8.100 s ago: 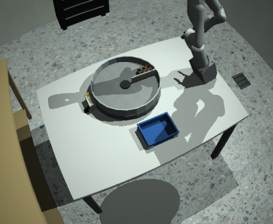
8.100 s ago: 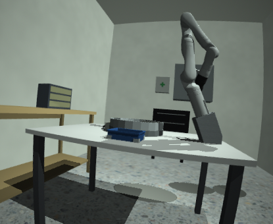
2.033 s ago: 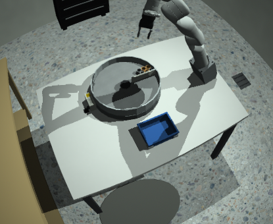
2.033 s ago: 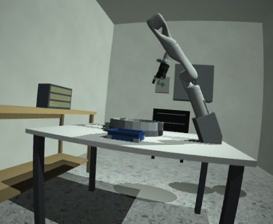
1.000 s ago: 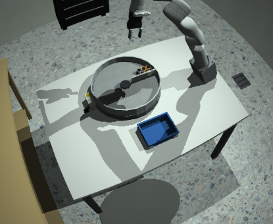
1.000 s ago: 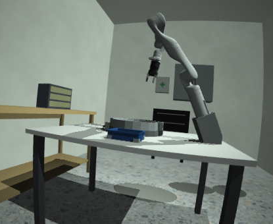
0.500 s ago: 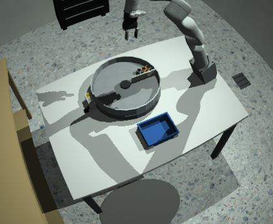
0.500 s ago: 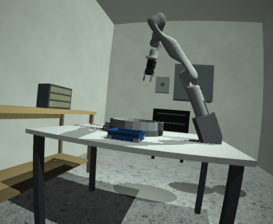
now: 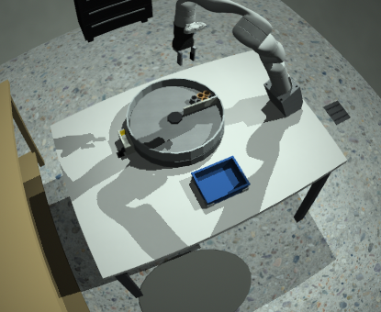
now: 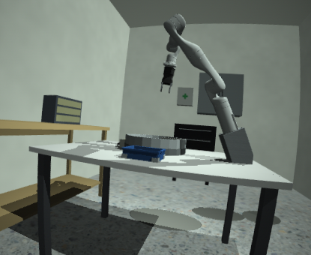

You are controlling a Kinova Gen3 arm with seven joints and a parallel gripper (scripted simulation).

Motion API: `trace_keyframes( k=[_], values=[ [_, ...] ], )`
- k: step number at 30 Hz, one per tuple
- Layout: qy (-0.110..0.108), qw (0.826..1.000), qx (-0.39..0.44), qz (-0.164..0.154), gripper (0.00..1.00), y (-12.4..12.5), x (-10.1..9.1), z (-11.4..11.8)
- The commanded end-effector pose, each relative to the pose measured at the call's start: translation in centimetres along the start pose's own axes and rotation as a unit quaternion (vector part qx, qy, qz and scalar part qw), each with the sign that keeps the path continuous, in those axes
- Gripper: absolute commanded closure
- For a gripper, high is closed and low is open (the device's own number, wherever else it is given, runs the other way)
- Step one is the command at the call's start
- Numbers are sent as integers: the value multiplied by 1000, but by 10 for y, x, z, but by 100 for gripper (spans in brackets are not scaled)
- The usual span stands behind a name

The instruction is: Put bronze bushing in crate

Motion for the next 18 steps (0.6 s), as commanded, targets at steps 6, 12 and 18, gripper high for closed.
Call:
trace_keyframes(
  k=[6,12,18],
  values=[
    [17,998,-57,-6,0,49,12,7],
    [17,998,-57,-6,0,49,12,7],
    [20,997,-68,-7,0,58,14,8]
  ],
)
Point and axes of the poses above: the point where the finger pads meet when closed, its own x axis out along the fingers, its own z axis across the jaws, y = z × x, the point moved 2 cm from there along -x, back along the fingers, and after that the axes turned 13 degrees about x, right-handed, at the moved point
